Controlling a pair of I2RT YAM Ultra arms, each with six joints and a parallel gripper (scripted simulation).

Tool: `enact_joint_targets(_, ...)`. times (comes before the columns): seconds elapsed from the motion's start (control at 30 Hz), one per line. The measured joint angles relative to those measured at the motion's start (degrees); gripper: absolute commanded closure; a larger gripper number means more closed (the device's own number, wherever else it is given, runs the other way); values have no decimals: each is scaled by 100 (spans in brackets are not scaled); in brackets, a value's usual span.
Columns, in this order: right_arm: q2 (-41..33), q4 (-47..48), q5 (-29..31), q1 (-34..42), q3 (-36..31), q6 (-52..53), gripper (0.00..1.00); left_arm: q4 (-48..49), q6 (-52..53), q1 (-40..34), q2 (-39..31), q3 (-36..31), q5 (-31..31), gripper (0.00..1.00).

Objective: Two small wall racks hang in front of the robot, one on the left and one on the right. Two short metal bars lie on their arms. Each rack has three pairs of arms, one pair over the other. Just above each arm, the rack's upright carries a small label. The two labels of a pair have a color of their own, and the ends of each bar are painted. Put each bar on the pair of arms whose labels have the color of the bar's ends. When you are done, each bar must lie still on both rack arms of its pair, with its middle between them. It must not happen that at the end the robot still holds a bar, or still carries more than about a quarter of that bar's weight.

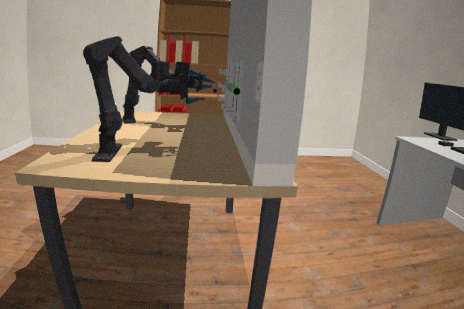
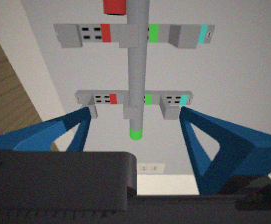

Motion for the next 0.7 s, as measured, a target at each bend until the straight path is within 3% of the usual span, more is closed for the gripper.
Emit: enact_joint_targets(0.7,0,0,0,0,0,0,0,-234,0,-570,81,422,-557,100)
